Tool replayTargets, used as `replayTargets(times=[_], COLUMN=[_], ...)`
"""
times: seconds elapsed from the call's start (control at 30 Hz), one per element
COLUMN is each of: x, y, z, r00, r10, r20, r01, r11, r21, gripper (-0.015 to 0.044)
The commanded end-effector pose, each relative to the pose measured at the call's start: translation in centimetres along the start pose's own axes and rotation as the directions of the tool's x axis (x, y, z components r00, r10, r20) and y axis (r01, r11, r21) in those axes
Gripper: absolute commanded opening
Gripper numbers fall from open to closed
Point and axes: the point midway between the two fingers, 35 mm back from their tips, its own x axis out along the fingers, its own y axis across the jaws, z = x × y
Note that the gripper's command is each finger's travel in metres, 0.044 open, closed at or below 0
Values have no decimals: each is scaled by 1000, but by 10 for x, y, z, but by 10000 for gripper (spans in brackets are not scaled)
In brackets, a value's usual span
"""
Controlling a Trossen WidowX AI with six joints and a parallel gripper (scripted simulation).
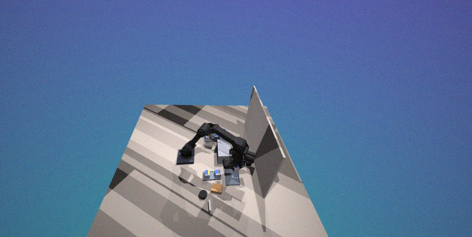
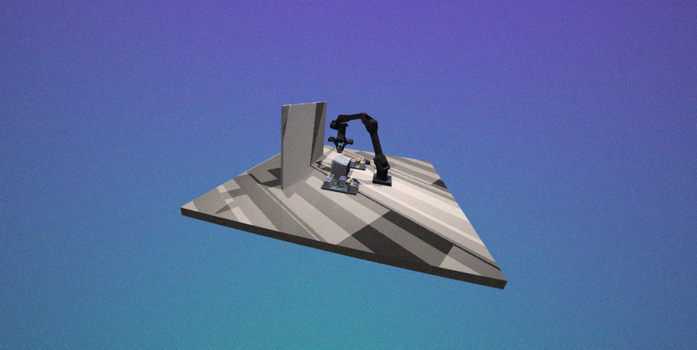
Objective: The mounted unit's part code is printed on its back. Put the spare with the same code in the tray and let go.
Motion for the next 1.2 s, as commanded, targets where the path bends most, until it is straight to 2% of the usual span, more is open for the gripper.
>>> replayTargets(times=[0.0,1.17], x=[4,28], y=[0,1], z=[1,2], r00=[1000,1000], r10=[1,1], r20=[7,7], r01=[-1,-1], r11=[1000,1000], r21=[1,1], gripper=[0,0])
